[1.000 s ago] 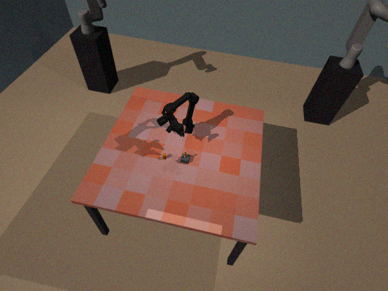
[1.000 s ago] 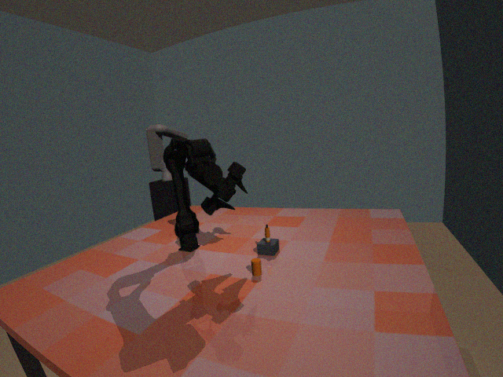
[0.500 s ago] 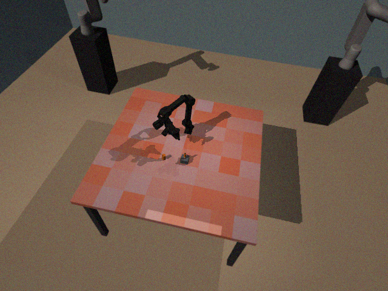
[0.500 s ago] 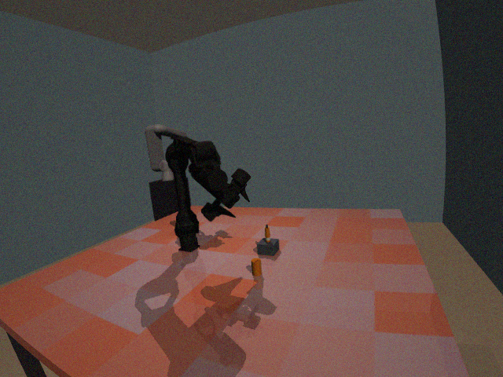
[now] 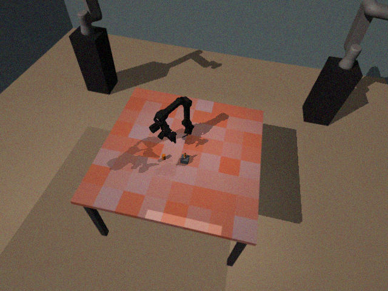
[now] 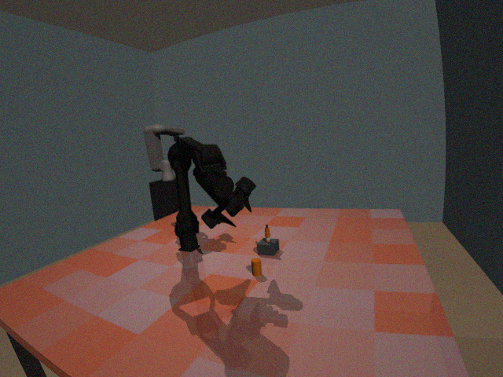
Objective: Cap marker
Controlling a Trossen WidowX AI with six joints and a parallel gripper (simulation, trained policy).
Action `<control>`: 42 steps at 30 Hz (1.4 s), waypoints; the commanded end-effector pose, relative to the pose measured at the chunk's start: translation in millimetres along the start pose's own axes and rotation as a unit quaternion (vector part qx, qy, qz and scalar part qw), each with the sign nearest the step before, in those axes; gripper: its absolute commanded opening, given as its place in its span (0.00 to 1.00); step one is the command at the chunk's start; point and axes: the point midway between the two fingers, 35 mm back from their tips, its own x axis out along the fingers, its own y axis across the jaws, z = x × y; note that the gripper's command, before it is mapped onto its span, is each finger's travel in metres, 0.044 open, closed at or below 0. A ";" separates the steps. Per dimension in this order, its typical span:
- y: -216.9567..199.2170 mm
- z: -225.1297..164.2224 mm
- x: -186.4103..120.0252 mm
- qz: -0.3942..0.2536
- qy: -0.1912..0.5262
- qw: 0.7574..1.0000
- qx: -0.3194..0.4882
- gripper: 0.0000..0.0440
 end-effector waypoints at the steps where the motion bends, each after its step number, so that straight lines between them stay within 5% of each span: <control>1: -2.9 7.8 1.0 -0.011 -0.001 1.000 -0.006 0.72; 42: -40.8 85.0 26.5 -0.179 -0.001 0.981 -0.072 0.70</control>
